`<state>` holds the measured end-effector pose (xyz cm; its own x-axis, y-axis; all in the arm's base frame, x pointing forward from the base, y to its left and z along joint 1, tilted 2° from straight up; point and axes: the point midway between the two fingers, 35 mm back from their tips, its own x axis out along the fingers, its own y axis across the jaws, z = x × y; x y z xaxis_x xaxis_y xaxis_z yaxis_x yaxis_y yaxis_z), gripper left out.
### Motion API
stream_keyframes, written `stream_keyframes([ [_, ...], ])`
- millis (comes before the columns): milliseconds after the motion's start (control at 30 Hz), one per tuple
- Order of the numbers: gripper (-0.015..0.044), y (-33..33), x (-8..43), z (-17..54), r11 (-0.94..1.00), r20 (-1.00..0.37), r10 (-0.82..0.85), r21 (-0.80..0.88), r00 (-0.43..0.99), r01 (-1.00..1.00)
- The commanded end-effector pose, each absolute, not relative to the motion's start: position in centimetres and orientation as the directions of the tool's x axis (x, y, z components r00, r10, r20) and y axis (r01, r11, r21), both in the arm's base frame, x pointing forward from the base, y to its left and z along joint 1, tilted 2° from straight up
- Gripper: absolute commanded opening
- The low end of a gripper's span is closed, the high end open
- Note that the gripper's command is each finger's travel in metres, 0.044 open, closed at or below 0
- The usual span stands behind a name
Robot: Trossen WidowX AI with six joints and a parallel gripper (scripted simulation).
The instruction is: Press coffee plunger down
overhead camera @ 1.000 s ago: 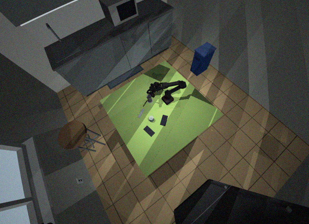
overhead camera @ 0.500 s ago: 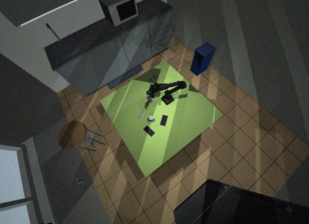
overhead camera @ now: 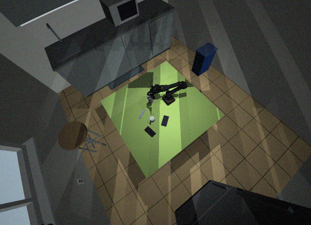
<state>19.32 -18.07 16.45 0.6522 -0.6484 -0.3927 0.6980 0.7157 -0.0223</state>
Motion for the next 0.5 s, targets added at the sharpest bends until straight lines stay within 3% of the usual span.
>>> stream_keyframes([
  [0,0.0118,-17.8,19.0,12.9,0.719,-0.479,-0.620,-0.030,0.621,0.694],
  [467,0.0118,-18.8,19.9,12.6,0.719,-0.478,-0.620,-0.030,0.622,0.694],
])
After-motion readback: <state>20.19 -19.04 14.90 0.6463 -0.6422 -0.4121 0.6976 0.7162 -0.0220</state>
